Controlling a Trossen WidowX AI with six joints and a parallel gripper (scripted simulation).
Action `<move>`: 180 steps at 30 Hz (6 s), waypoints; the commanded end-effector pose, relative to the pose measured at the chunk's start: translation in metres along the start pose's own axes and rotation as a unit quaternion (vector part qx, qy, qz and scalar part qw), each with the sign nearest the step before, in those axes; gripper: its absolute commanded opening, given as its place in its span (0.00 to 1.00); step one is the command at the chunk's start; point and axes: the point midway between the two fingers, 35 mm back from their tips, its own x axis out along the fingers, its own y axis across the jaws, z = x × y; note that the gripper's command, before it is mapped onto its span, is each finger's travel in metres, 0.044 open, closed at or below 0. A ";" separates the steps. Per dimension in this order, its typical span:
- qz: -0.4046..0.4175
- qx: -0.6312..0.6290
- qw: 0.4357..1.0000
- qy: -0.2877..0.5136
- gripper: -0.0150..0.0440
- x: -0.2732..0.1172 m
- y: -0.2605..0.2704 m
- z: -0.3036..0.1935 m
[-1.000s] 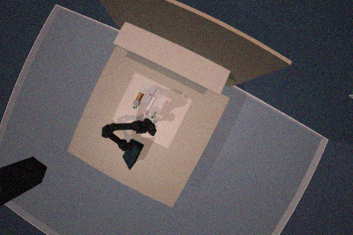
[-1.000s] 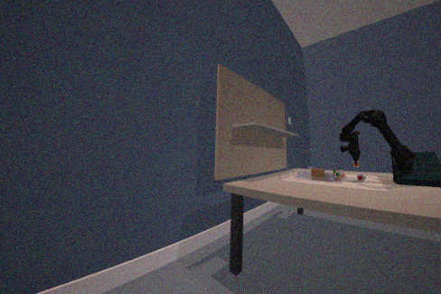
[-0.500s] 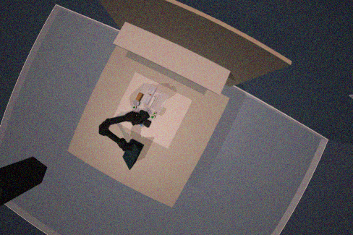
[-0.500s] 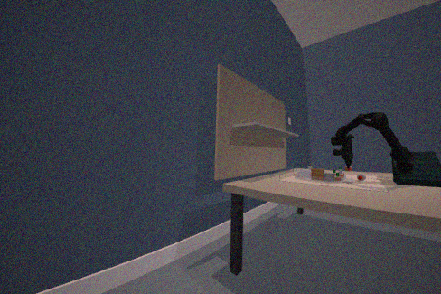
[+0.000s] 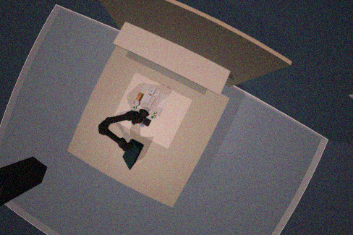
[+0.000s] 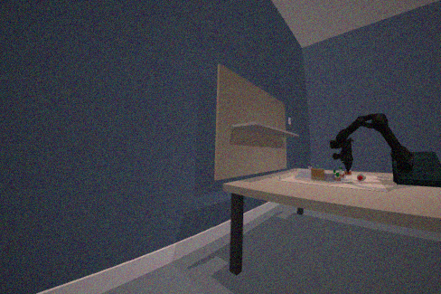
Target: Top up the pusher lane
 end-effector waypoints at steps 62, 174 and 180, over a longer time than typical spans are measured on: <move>0.002 0.003 1.000 -0.002 0.25 0.004 0.000 0.024; 0.002 0.002 1.000 -0.002 0.25 0.000 0.003 0.055; 0.002 0.002 1.000 -0.002 0.25 0.000 0.003 0.056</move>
